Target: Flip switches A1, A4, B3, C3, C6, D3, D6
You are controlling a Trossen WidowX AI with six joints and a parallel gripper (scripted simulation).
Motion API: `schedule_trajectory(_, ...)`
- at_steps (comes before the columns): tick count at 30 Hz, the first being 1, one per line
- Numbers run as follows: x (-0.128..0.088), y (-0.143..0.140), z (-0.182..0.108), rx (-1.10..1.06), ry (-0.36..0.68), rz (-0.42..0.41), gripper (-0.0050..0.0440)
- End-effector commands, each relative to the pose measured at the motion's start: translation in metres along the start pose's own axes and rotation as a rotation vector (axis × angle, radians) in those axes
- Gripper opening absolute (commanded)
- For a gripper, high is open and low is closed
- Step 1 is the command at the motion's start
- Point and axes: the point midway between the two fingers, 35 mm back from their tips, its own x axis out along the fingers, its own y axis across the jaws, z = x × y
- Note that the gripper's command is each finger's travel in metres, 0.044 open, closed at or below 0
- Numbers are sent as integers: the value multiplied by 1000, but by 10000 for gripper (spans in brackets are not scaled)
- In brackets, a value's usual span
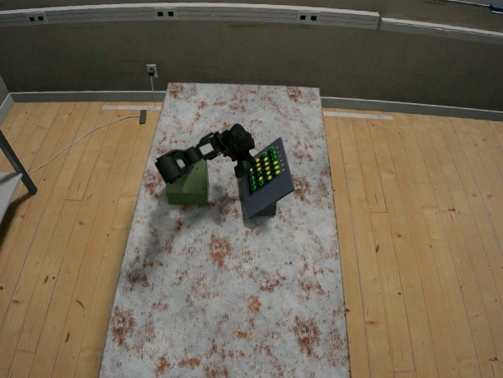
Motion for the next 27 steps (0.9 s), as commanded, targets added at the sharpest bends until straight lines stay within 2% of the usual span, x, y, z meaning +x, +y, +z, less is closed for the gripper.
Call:
schedule_trajectory(1,-16,-1,3,10,-4,0,-50)
schedule_trajectory(9,-33,-2,-6,-24,11,0,-50)
schedule_trajectory(13,-32,-5,-6,-21,16,6,-50)
schedule_trajectory(20,-31,-59,0,-21,14,8,-50)
schedule_trajectory(27,-33,-75,-1,-25,7,-2,-50)
